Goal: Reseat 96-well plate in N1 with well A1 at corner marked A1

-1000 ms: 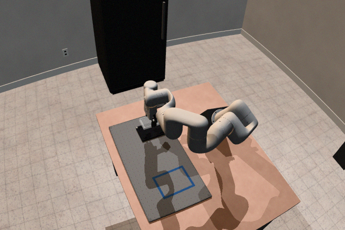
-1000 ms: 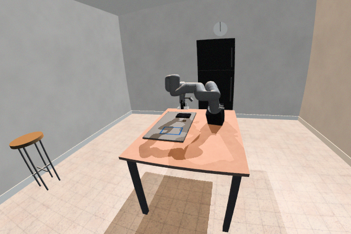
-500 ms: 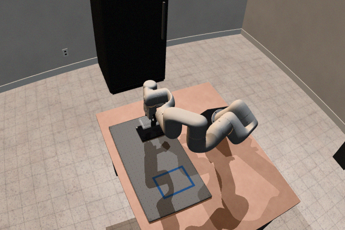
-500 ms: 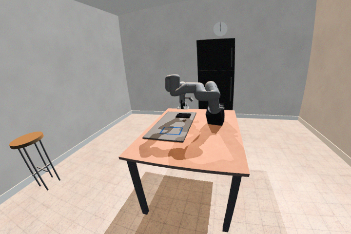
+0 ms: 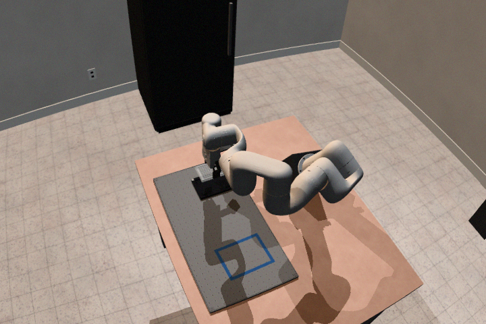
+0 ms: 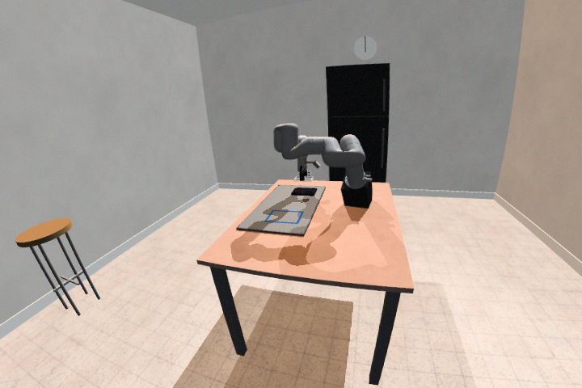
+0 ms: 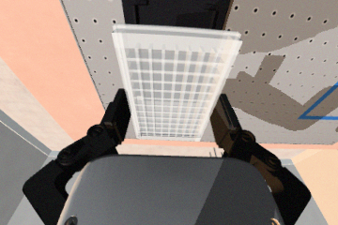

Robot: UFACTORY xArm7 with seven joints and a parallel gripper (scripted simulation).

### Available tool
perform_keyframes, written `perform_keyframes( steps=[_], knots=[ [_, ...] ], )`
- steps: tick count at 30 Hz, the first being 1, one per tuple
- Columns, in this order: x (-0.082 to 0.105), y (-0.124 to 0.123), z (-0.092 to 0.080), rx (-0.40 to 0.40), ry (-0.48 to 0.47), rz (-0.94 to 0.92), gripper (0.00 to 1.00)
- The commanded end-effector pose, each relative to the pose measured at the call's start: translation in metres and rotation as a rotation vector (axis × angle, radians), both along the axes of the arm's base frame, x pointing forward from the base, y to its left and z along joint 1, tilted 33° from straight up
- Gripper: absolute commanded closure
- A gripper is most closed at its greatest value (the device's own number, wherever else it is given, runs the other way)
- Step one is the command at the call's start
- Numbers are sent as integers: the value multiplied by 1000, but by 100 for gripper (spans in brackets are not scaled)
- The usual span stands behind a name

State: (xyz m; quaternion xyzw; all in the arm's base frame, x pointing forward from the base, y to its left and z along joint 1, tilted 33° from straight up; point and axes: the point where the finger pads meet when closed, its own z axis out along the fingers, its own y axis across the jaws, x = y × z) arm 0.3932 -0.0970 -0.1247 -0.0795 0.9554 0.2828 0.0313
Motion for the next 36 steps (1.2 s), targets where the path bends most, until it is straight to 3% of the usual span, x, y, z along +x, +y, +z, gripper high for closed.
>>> perform_keyframes(
  steps=[1,6,36],
  knots=[
    [1,-2,1,-3,-3,-2,100],
    [1,-2,1,-3,-3,-2,100],
    [2,22,-35,-3,-3,-2,100]
  ],
)
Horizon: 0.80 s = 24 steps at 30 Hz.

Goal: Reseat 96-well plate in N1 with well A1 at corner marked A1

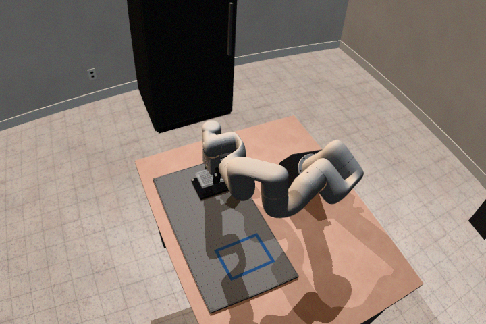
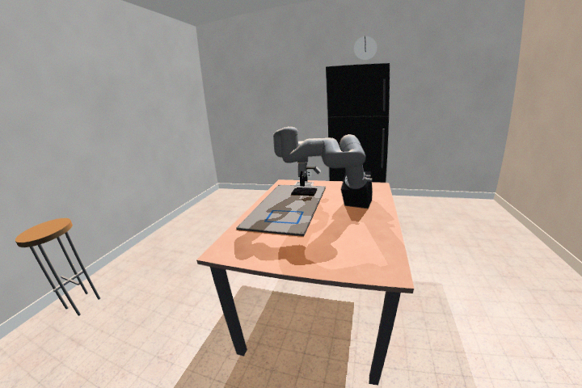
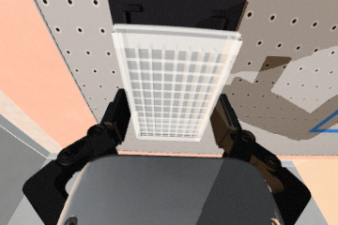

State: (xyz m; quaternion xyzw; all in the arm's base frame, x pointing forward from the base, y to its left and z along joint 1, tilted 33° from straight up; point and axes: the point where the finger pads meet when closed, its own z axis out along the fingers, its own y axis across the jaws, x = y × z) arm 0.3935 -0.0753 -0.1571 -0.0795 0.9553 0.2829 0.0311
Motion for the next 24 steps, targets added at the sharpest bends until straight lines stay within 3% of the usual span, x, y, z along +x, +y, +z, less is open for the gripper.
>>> perform_keyframes(
  steps=[1,15,24],
  knots=[
    [1,1,-4,-3,-3,-2,100],
    [2,14,-23,-3,-3,-2,100],
    [2,14,-23,-3,-3,-2,100]
  ],
)
